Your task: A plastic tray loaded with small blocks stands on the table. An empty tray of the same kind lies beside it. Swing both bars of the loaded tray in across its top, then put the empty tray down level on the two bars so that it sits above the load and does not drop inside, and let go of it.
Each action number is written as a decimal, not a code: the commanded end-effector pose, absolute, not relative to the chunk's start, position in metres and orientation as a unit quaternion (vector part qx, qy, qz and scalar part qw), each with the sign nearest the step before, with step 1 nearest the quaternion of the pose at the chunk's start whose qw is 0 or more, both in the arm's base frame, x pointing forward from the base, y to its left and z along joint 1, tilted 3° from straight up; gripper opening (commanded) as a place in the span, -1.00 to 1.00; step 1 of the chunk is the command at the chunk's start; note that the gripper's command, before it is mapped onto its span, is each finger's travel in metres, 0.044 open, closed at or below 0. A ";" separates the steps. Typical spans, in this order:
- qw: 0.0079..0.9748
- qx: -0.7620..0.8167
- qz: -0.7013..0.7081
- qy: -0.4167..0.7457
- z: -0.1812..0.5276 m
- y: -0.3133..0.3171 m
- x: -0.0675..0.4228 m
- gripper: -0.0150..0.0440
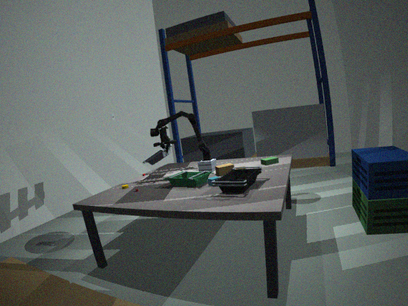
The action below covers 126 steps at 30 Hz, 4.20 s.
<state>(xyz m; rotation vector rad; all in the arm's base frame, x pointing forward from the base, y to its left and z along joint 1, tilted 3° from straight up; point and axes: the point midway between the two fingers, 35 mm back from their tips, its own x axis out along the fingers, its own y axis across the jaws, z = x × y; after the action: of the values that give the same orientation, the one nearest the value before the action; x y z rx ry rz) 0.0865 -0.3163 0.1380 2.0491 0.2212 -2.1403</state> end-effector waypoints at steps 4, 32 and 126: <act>0.089 0.689 -0.717 0.066 0.142 -0.320 0.088 -0.49; 0.161 0.680 -0.702 0.141 0.139 -0.289 0.164 -0.49; 0.432 0.552 -0.566 0.434 0.128 -0.003 0.335 -0.49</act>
<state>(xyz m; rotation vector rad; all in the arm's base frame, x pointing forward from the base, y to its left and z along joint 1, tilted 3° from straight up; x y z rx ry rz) 0.3311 -0.0044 0.1247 1.3662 1.0947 -1.4223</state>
